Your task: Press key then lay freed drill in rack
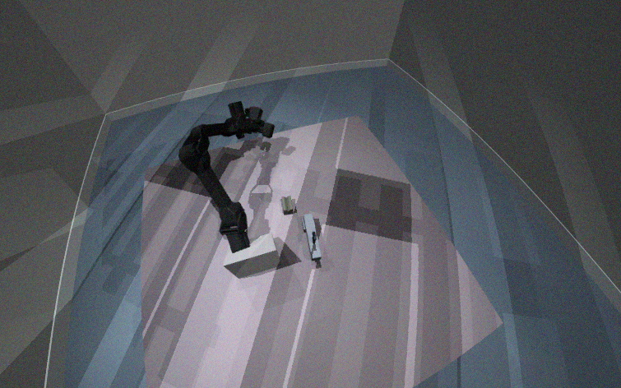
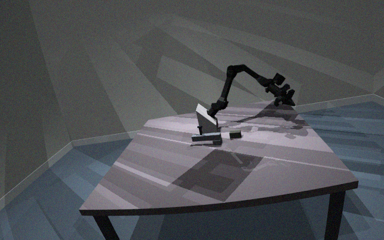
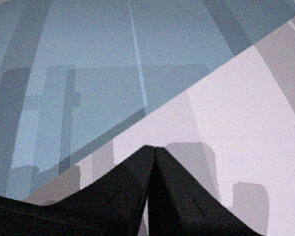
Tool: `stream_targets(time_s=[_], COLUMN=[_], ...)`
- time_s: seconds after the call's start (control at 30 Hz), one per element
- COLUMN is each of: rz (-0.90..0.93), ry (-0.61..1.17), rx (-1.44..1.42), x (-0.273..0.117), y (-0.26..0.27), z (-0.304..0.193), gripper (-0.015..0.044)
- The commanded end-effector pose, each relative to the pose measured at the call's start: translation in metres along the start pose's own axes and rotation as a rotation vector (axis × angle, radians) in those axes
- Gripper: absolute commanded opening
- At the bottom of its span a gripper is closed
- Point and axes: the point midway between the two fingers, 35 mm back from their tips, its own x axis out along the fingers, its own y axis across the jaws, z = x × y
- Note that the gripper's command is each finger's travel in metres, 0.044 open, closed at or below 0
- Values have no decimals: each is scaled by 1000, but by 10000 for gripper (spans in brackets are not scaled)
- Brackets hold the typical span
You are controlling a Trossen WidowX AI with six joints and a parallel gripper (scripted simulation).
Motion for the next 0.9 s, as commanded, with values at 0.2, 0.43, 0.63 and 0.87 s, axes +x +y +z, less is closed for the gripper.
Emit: stream_targets(time_s=[0.2, 0.43, 0.63, 0.87], rz=[-352, -560, -676, -724], ry=[300, 567, 787, 1001], rx=[-228, -243, -150, 99], x=[29, 1, -53, -145], y=[-160, -283, -370, -444], z=[-44, -72, -96, -127], gripper=[0, 0, 0, 0])
